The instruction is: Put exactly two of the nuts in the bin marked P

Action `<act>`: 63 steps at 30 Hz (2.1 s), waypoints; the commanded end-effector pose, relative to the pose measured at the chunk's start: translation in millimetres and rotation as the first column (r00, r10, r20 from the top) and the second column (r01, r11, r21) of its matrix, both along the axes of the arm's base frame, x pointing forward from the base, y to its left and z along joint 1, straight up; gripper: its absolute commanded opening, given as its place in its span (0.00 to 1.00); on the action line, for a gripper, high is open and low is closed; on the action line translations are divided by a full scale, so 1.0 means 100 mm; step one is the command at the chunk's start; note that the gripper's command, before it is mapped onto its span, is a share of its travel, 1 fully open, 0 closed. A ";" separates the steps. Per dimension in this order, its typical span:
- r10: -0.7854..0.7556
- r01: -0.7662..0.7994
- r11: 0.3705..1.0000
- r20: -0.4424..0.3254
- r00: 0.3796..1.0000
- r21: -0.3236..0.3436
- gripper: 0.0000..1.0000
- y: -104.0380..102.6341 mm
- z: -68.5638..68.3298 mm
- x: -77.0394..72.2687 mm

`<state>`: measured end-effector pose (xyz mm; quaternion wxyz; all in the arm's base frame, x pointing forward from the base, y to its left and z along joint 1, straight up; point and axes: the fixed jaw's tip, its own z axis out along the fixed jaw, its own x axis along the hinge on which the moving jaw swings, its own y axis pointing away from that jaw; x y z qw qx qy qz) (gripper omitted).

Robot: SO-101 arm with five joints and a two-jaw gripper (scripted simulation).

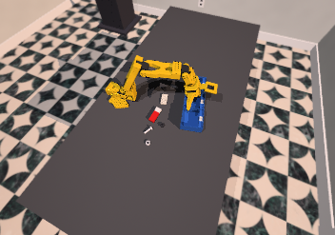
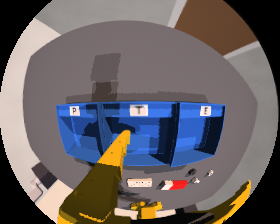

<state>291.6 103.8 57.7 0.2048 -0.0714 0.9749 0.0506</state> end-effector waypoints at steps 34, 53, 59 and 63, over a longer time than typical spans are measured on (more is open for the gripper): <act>-0.003 -0.001 0.999 0.071 0.997 0.047 1.00 0.14 0.21 0.03; -0.014 0.007 0.985 0.044 0.999 0.170 1.00 0.80 0.28 -0.14; -0.014 0.007 0.985 0.042 0.999 0.175 1.00 0.83 0.28 -0.16; -0.015 0.007 0.985 0.042 0.999 0.175 1.00 0.83 0.28 -0.16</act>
